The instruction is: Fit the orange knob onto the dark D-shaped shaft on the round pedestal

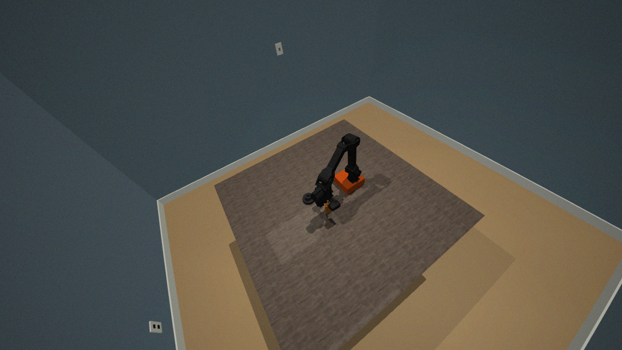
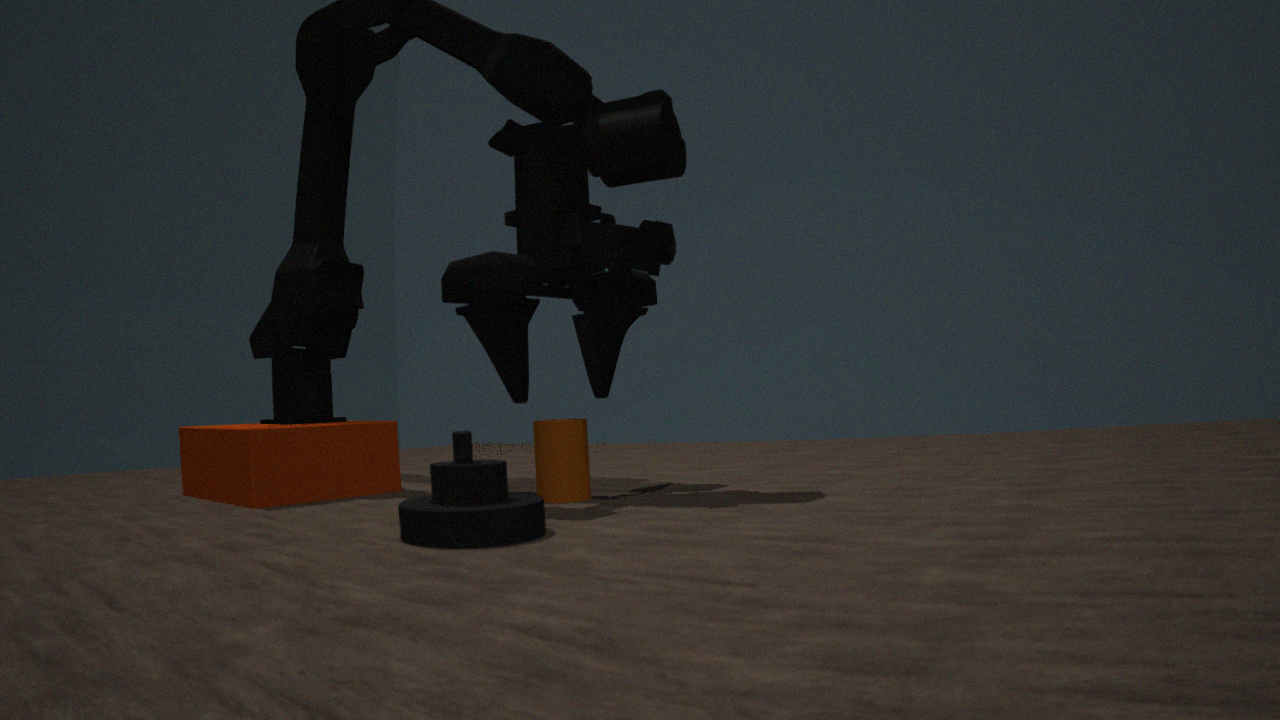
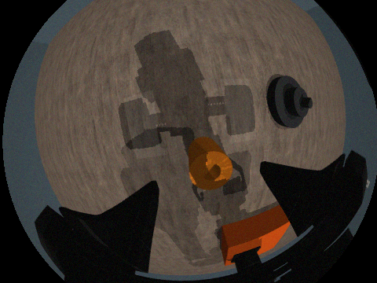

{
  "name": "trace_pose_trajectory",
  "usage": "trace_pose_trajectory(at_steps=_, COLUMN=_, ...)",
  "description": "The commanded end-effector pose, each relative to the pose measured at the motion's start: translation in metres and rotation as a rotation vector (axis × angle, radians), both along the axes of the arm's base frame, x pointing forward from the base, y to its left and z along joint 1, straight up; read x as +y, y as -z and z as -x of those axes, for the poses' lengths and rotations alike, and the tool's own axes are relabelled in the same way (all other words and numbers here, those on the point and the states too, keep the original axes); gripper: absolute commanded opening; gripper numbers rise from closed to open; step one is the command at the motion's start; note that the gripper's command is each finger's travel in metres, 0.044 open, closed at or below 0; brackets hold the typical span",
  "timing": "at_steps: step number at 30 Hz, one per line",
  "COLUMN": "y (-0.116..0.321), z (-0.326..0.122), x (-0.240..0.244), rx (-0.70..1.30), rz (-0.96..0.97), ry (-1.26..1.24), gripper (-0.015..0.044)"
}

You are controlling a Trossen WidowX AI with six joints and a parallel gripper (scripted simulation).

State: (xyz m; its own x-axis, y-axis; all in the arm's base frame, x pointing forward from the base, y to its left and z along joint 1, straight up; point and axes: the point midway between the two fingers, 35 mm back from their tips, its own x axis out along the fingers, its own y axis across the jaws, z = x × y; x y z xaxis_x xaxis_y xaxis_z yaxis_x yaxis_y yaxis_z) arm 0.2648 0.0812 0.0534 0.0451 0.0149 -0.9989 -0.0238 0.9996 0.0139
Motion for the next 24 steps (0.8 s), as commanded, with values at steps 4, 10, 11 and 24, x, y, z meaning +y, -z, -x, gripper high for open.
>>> trace_pose_trajectory(at_steps=4, y=0.016, z=0.001, x=-0.001, rx=0.015, rz=0.008, ry=0.004, gripper=0.0440)
trace_pose_trajectory(at_steps=10, y=0.026, z=0.000, x=-0.001, rx=0.015, rz=0.008, ry=0.004, gripper=0.0440)
trace_pose_trajectory(at_steps=11, y=0.027, z=0.000, x=-0.001, rx=0.015, rz=0.008, ry=0.004, gripper=0.0440)
trace_pose_trajectory(at_steps=24, y=0.048, z=0.000, x=-0.001, rx=0.015, rz=0.008, ry=0.004, gripper=0.0440)
